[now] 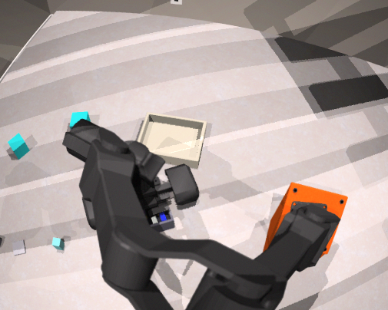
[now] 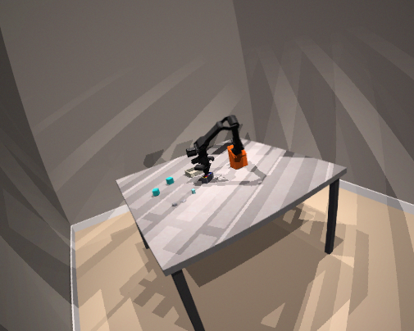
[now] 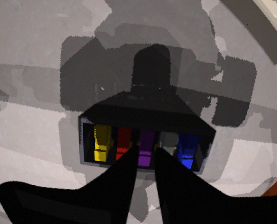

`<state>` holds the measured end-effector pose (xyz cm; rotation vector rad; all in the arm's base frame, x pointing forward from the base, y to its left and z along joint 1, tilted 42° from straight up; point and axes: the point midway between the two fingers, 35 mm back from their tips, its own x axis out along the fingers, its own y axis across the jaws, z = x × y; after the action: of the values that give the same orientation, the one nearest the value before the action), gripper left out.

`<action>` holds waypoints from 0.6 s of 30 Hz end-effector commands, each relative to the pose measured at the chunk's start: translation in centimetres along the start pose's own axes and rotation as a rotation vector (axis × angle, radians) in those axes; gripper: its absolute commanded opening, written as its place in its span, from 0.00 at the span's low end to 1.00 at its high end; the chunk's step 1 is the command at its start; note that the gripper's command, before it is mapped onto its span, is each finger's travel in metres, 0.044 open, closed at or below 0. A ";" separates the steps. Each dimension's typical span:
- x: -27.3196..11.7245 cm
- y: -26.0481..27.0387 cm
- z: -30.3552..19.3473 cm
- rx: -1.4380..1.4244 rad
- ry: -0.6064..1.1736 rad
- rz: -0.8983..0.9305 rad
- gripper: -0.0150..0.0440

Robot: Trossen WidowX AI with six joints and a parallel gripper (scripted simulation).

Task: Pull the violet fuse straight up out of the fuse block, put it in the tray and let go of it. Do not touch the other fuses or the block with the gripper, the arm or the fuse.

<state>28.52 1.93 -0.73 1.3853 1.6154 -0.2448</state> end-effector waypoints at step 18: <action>0.8 0.0 0.0 0.000 0.001 0.000 0.31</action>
<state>28.58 2.50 -1.35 1.3854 1.6166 -0.2446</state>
